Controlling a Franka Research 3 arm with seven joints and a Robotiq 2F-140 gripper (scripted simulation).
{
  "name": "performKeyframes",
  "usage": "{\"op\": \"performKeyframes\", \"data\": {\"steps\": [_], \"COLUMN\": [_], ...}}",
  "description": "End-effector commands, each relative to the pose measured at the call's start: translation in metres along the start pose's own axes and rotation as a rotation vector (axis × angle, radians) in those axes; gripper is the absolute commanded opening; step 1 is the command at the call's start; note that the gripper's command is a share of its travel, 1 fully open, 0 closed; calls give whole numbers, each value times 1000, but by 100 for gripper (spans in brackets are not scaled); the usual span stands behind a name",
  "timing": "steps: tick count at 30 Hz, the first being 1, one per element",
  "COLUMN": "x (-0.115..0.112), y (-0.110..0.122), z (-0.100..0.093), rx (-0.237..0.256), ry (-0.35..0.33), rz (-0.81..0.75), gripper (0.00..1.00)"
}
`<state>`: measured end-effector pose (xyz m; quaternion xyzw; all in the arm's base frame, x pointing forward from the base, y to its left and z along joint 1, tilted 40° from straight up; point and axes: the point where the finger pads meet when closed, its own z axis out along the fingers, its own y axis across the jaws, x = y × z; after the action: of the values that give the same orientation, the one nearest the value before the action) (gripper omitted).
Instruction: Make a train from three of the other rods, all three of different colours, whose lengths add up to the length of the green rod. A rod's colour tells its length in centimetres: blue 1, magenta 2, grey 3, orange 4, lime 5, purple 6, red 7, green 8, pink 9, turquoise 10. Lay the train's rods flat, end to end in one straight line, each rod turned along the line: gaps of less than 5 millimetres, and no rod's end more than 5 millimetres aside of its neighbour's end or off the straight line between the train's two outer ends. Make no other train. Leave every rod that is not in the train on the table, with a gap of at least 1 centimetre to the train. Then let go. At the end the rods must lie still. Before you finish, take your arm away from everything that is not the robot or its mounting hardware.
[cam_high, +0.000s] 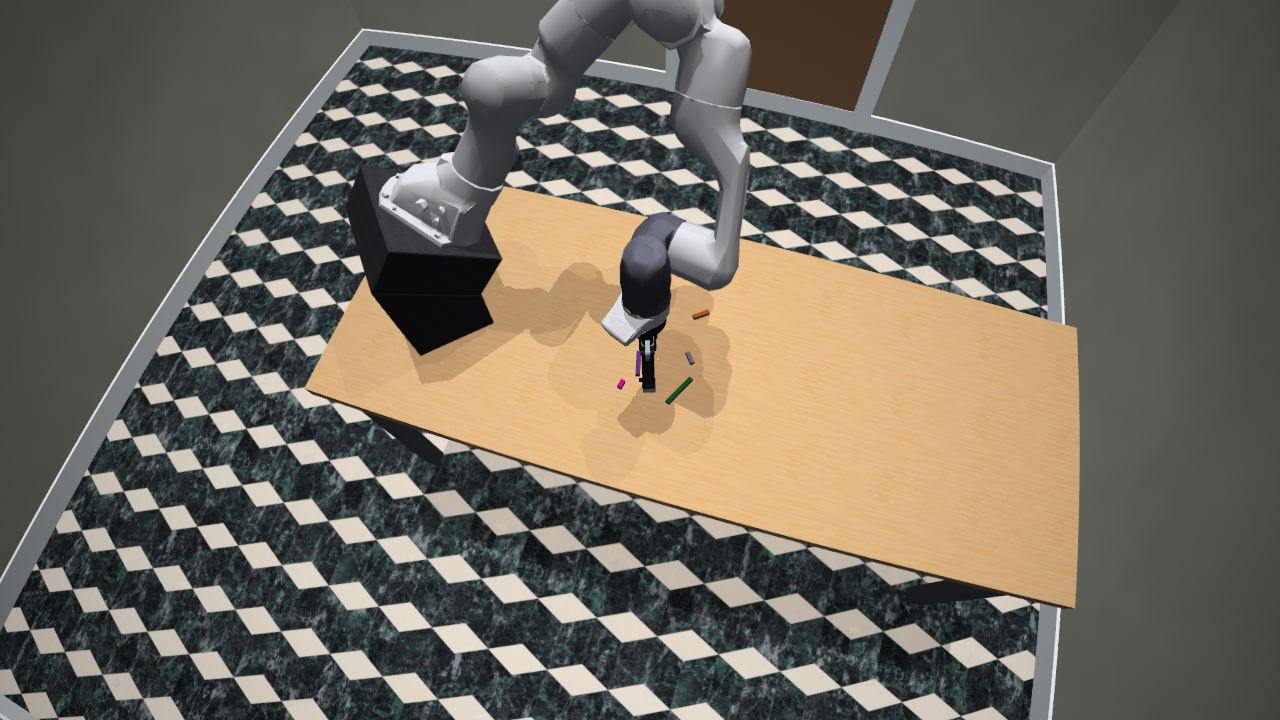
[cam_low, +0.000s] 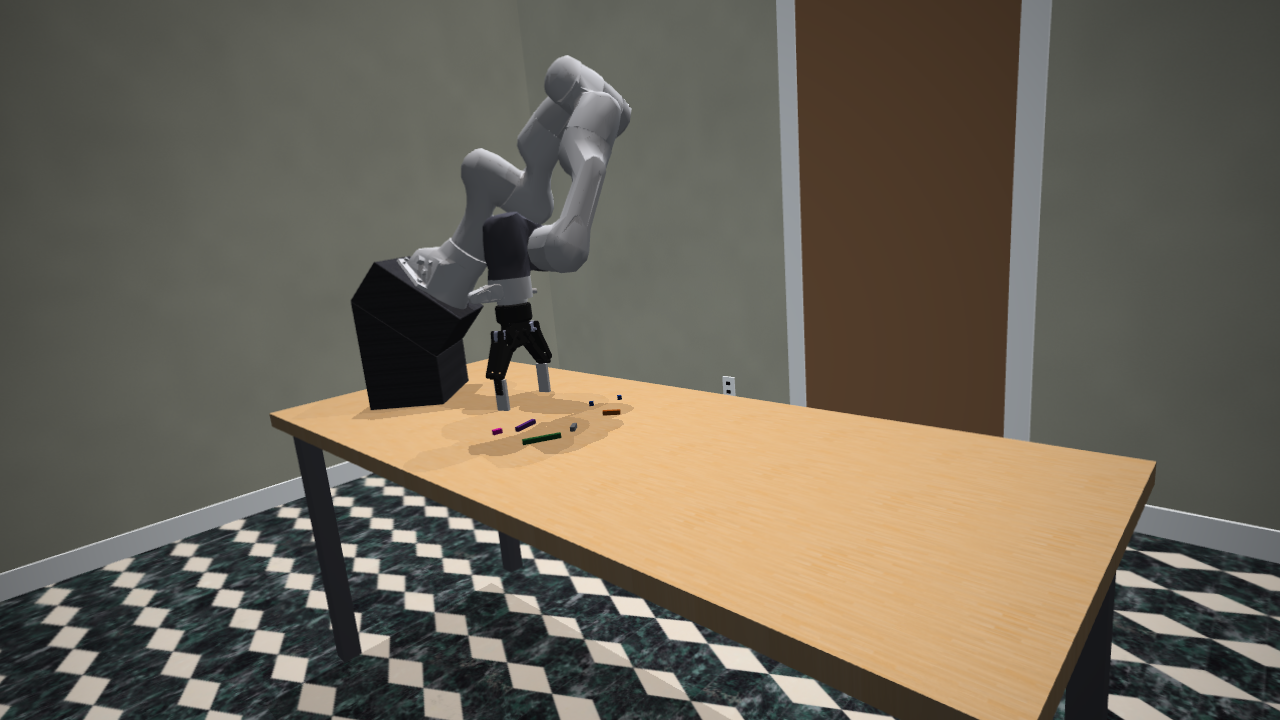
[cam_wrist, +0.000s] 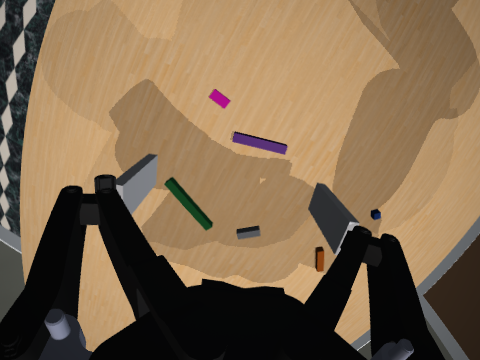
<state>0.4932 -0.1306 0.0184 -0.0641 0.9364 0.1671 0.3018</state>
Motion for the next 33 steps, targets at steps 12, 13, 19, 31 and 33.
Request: {"op": "performKeyframes", "data": {"steps": [12,13,19,31,33], "x": [0,0,0,0,0], "y": [-4,-4,-4,-4,-4], "z": [0,0,0,0,0], "rx": [-9,-9,-9,-9,-9], "ry": [18,18,18,18,18], "rz": [296,296,296,296,296], "gripper": [100,100,100,100,100]}}
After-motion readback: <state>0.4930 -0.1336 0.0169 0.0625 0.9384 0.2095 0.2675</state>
